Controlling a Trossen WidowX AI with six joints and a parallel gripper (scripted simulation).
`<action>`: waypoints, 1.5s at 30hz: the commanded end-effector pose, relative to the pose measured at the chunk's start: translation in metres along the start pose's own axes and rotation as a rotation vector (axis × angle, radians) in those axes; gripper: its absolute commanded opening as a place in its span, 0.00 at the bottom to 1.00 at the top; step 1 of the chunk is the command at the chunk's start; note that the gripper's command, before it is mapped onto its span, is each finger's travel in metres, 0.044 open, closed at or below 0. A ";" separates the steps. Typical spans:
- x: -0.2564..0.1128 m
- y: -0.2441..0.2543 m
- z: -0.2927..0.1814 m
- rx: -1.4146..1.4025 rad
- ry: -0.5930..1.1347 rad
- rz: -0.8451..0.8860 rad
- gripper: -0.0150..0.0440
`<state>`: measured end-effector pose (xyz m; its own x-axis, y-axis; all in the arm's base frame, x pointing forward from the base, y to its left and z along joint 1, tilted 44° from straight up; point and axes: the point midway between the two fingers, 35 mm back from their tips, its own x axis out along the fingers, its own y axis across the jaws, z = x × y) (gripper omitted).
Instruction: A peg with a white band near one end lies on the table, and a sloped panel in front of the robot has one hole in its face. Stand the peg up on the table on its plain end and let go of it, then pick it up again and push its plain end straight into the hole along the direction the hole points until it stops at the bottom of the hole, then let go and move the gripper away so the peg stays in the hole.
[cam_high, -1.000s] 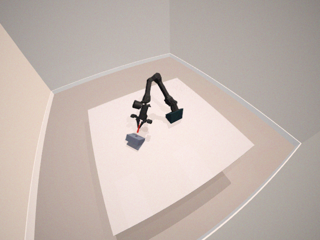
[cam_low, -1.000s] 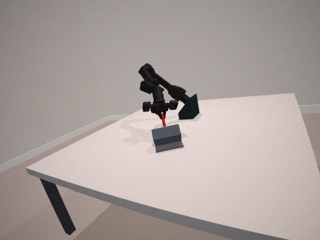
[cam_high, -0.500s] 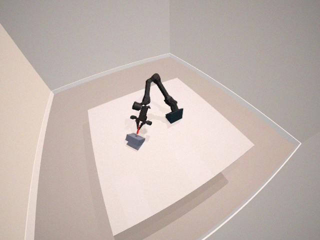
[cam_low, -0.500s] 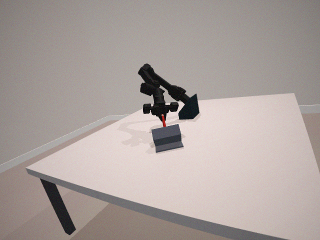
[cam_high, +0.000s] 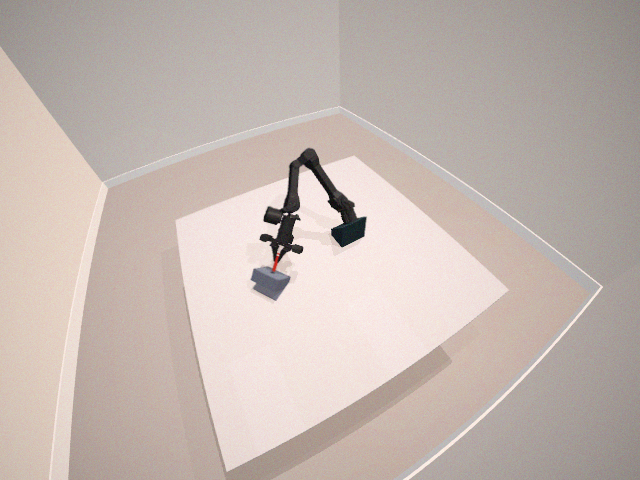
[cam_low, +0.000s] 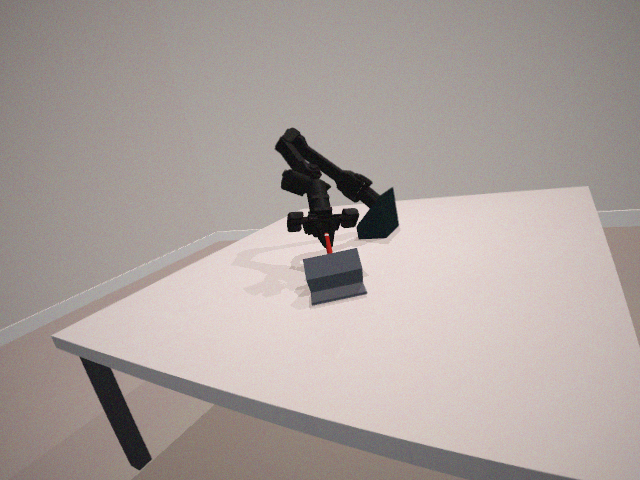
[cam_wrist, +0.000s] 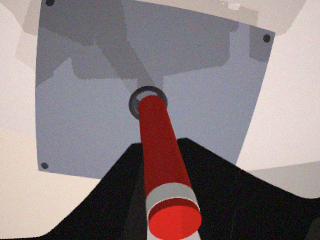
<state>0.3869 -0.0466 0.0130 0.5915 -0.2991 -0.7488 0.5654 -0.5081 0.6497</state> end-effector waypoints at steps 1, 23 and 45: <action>-0.001 0.000 0.000 0.000 -0.001 -0.001 0.25; -0.001 0.002 -0.002 0.000 -0.001 -0.001 0.25; 0.012 0.002 -0.003 0.000 0.000 0.000 0.25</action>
<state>0.3938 -0.0489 0.0072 0.5884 -0.3022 -0.7500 0.5648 -0.5102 0.6487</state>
